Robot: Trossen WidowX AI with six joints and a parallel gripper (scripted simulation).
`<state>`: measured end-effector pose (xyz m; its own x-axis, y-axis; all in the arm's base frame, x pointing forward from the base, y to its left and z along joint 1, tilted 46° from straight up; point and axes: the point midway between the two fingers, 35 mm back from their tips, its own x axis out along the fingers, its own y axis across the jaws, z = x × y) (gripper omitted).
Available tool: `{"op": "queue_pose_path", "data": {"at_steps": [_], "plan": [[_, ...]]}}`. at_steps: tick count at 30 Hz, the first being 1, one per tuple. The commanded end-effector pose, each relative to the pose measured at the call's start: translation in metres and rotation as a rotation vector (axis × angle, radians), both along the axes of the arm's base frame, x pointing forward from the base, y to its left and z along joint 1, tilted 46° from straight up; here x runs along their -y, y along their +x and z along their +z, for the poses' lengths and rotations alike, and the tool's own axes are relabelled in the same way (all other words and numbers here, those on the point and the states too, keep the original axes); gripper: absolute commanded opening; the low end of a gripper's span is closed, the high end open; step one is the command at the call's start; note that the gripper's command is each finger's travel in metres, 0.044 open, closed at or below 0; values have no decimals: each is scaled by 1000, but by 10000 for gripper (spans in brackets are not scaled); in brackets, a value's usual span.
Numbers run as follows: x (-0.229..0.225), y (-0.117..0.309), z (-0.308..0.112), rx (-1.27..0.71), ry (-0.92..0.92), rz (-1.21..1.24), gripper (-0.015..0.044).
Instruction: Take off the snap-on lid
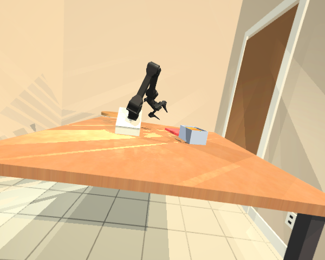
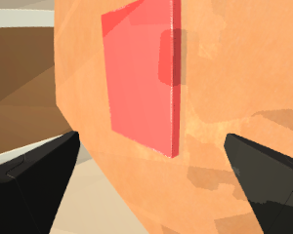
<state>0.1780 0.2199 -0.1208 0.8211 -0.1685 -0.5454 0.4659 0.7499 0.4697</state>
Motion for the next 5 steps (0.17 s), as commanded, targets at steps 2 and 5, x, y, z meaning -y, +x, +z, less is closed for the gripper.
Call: {"op": "queue_pose_path", "data": {"at_steps": [2,5], "plan": [[0,0,1,5,1,-1,440],[0,0,1,5,1,-1,361]]}}
